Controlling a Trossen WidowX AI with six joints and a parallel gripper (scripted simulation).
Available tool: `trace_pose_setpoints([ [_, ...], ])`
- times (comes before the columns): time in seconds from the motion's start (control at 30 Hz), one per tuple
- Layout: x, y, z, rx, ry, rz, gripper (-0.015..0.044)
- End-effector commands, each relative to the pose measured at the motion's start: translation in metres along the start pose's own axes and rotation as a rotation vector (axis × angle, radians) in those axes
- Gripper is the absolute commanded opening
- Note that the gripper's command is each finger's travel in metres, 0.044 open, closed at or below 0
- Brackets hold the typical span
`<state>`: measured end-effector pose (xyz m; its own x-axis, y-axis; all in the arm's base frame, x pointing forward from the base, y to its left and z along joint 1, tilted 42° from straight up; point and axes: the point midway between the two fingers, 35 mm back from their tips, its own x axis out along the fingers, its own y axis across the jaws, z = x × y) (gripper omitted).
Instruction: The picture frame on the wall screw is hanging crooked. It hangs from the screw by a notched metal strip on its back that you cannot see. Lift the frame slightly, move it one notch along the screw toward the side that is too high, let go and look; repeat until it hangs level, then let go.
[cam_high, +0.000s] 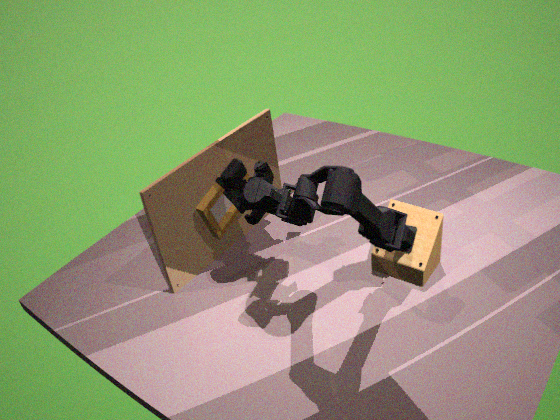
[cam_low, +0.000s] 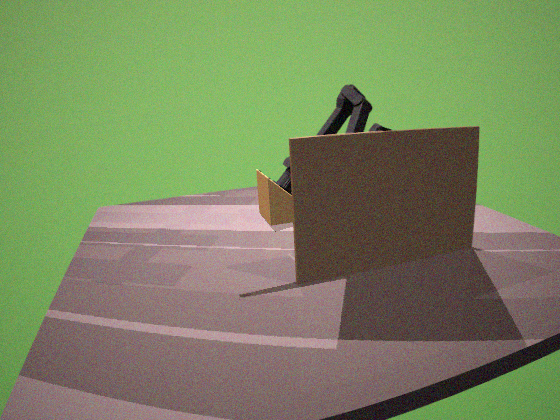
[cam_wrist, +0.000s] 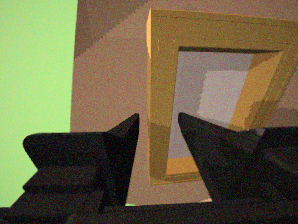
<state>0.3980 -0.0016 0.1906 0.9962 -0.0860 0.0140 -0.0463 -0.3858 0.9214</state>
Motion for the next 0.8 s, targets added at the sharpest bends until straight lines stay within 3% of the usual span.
trace_pose_setpoints([
  [0.0, 0.0003, 0.0005, -0.0007, 0.004, 0.003, 0.001, 0.0129],
  [0.3, 0.0003, 0.0005, -0.0007, 0.004, 0.003, 0.001, 0.0049],
  [0.37, 0.0003, 0.0005, -0.0007, 0.004, 0.003, 0.001, 0.0000],
  [0.77, 0.0002, 0.0018, -0.0003, 0.004, 0.003, 0.001, 0.0000],
])
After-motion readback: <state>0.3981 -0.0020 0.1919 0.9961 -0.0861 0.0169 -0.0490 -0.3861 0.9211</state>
